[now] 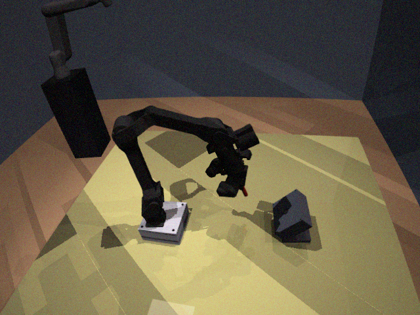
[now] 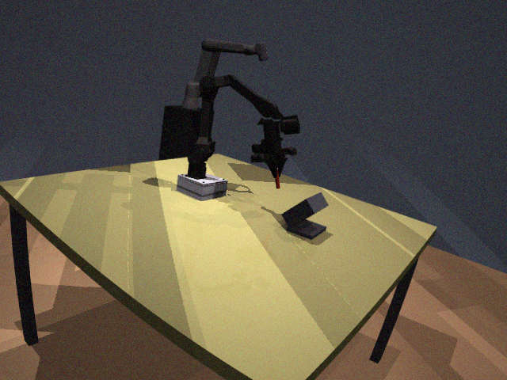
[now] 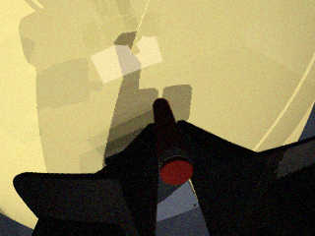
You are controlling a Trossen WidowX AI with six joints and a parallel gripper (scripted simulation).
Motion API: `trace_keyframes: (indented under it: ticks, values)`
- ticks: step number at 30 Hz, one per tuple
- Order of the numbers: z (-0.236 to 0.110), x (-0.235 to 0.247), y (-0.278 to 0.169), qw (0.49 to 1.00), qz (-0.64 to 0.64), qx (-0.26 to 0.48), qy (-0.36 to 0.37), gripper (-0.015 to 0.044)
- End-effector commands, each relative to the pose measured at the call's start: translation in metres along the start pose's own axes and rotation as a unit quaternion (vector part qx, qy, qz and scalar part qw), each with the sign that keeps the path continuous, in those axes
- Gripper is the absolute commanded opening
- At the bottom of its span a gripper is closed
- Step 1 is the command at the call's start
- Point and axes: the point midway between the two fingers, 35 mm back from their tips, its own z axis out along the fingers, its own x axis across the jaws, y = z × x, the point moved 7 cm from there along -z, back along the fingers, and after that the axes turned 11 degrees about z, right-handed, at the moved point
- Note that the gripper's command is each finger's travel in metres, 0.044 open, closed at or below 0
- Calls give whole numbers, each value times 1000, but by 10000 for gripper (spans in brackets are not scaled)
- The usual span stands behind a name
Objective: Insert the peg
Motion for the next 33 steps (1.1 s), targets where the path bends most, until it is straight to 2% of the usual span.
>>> trace_keyframes:
  ticks: [1, 33]
  values:
    - [-1, 3, -4, 1000, -5, 17, -9, 0]
    - [-13, 30, -31, 985, -27, 154, -69, 0]
